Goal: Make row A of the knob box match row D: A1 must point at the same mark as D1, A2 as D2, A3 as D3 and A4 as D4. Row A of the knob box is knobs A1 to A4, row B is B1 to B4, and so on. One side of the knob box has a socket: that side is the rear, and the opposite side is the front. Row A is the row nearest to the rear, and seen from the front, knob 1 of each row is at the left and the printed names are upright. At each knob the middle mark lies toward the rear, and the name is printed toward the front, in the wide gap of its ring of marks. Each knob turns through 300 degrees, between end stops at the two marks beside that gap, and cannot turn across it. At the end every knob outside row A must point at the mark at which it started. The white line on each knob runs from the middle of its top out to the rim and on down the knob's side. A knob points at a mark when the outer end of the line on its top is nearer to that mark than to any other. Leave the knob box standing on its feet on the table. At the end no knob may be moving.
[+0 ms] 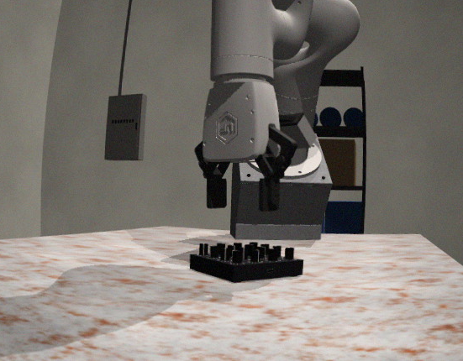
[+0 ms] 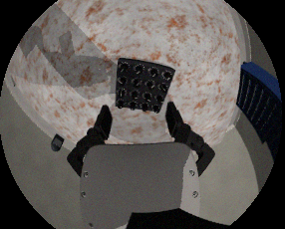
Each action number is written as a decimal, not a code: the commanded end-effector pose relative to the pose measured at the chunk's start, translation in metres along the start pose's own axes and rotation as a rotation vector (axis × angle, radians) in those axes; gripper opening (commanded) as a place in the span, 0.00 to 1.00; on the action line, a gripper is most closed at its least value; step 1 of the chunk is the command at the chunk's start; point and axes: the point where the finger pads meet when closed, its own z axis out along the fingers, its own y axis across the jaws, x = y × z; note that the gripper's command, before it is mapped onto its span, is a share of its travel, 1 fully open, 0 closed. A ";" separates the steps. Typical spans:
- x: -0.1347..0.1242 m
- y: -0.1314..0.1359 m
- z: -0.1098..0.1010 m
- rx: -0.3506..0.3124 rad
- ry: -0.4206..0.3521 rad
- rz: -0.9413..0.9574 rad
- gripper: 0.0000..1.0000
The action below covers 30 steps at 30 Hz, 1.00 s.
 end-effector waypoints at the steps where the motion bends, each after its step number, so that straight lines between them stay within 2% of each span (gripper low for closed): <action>1: -0.002 0.003 -0.001 -0.003 -0.021 -0.098 1.00; 2: -0.003 0.006 -0.002 -0.001 -0.021 -0.180 1.00; 16: -0.009 0.019 -0.005 0.005 -0.024 -0.564 1.00; 18: -0.009 0.019 -0.005 0.005 -0.024 -0.564 1.00; 19: -0.010 0.022 -0.006 0.007 -0.025 -0.646 1.00; 30: -0.015 0.032 -0.009 0.014 -0.028 -0.944 1.00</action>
